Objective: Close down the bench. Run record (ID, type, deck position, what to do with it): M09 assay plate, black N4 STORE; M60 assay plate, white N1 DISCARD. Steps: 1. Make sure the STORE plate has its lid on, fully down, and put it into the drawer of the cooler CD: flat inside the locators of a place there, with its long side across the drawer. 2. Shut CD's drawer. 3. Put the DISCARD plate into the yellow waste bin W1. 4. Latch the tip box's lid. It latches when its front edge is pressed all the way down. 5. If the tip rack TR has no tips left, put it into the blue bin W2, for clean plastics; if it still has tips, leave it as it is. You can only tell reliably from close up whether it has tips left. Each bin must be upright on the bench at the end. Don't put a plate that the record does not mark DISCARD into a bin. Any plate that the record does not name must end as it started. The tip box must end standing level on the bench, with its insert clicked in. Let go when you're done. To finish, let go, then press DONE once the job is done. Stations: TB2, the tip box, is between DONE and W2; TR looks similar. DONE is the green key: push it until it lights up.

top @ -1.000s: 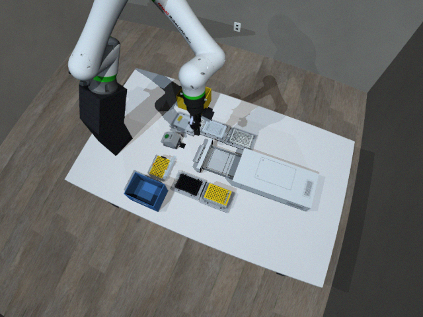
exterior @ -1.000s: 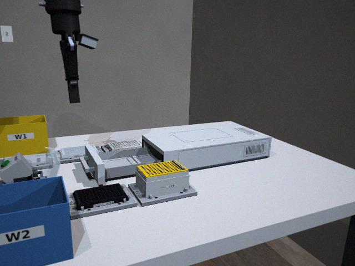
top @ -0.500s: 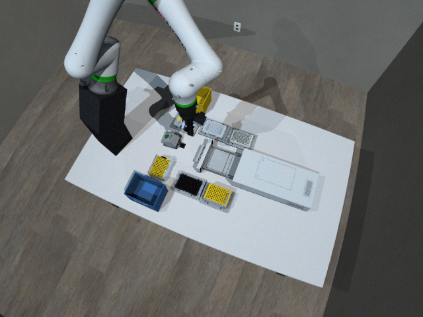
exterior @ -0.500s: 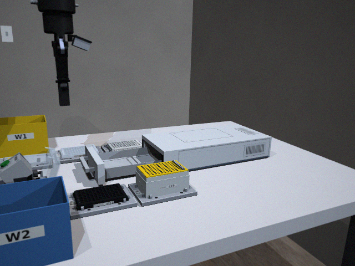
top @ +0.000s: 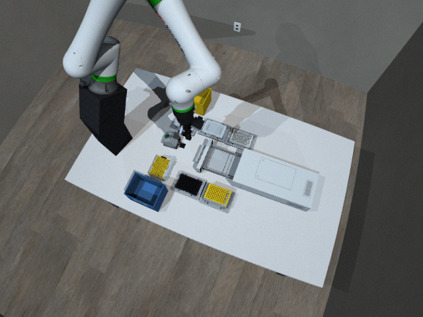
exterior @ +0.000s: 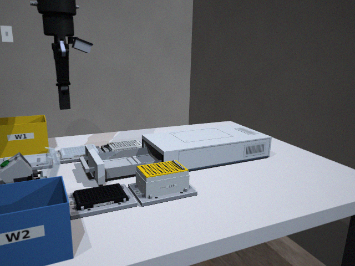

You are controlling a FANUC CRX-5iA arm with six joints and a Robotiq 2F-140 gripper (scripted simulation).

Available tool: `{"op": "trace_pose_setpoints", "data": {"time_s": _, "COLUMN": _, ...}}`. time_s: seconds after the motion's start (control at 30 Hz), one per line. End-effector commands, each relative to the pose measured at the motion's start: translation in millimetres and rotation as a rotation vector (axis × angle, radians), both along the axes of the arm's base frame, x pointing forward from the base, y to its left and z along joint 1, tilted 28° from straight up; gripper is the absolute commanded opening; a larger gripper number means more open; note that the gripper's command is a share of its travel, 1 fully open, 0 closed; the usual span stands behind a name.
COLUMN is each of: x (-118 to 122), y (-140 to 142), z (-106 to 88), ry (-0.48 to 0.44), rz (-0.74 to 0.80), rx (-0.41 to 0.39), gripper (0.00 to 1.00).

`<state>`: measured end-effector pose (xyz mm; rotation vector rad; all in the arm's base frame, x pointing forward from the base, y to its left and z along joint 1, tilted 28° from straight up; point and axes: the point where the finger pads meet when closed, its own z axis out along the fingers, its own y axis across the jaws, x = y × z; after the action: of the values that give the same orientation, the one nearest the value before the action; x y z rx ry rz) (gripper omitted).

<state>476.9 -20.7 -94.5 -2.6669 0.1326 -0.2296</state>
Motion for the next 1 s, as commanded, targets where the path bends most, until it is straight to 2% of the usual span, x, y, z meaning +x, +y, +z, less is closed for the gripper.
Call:
{"op": "trace_pose_setpoints", "data": {"time_s": 0.0, "x": 0.2, "y": -6.9, "z": -5.3, "ry": -0.002, "rz": 0.001, "rx": 0.0, "gripper": 0.1}}
{"op": "trace_pose_setpoints", "data": {"time_s": 0.97, "x": -8.3, "y": -86.8, "z": -77.6, "ry": -0.002, "rz": 0.001, "rx": 0.0, "gripper": 0.1}}
